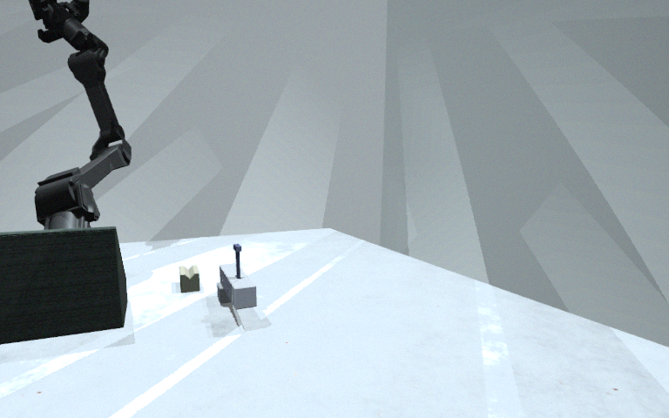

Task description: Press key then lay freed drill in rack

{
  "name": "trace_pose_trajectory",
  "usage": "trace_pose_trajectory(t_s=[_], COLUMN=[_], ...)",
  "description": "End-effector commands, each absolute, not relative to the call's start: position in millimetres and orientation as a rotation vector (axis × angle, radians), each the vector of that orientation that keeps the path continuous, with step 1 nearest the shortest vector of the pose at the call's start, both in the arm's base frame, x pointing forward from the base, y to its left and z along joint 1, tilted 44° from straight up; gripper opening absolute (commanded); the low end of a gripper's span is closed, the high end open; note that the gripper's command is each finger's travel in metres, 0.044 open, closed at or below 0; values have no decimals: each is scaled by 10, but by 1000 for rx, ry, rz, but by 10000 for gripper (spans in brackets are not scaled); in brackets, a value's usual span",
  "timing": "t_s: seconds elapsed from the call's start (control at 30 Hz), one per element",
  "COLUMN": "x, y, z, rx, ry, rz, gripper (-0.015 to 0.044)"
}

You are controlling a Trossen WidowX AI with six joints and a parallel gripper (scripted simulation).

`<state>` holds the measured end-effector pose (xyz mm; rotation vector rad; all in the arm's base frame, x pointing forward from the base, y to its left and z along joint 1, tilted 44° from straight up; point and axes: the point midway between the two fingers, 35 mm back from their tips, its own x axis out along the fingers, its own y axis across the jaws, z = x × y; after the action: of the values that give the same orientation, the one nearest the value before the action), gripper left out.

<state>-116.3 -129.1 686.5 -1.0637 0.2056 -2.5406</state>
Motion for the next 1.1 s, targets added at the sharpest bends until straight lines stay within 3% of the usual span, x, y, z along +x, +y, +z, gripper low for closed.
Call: trace_pose_trajectory(t_s=[0.0, 0.63, 1.07], x=[-1099, 114, 1393], y=[-2011, -3870, -4300], z=[6596, 5116, 3669], rx=[-977, -659, -467], ry=[325, 565, 772], rz=[-2360, -1661, -1107], gripper=[0, 0, 0])
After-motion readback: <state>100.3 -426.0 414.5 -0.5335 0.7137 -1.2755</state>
